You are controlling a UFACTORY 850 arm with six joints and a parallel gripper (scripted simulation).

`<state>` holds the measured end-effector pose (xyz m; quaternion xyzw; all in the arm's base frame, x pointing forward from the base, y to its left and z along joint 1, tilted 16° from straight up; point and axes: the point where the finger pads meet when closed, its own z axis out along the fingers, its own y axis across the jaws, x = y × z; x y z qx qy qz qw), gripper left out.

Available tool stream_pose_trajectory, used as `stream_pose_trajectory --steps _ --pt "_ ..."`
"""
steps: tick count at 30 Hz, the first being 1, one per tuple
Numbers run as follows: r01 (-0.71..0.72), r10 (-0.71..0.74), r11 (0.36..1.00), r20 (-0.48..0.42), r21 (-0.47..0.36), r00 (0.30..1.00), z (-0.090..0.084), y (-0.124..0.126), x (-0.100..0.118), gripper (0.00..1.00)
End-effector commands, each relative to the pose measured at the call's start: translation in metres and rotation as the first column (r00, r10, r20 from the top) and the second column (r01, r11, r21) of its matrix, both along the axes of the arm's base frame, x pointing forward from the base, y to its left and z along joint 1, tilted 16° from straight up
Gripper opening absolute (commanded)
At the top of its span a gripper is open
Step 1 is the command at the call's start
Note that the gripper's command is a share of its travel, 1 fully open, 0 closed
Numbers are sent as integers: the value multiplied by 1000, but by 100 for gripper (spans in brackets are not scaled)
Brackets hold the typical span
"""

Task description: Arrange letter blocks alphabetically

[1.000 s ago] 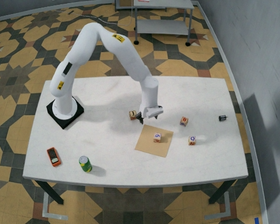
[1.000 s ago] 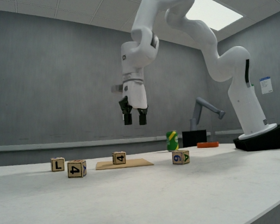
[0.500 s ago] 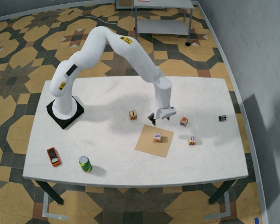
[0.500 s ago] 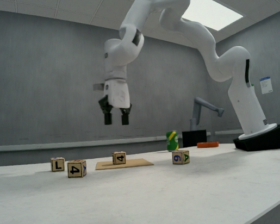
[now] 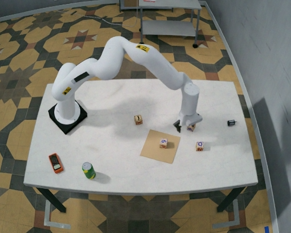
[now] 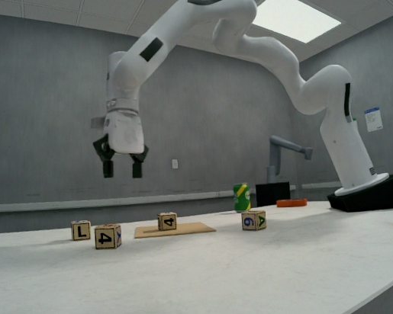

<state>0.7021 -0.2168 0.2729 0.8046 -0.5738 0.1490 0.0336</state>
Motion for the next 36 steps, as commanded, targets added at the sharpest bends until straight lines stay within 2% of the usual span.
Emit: stream_pose_trajectory --steps 1,3,6,36 --pt "-3 3 1000 -10 12 1000 6 -5 33 100" --pt "-3 3 1000 -10 12 1000 6 -5 33 100" --pt "-5 5 1000 -10 15 1000 8 -6 44 100" --pt "-5 5 1000 -10 15 1000 8 -6 44 100"
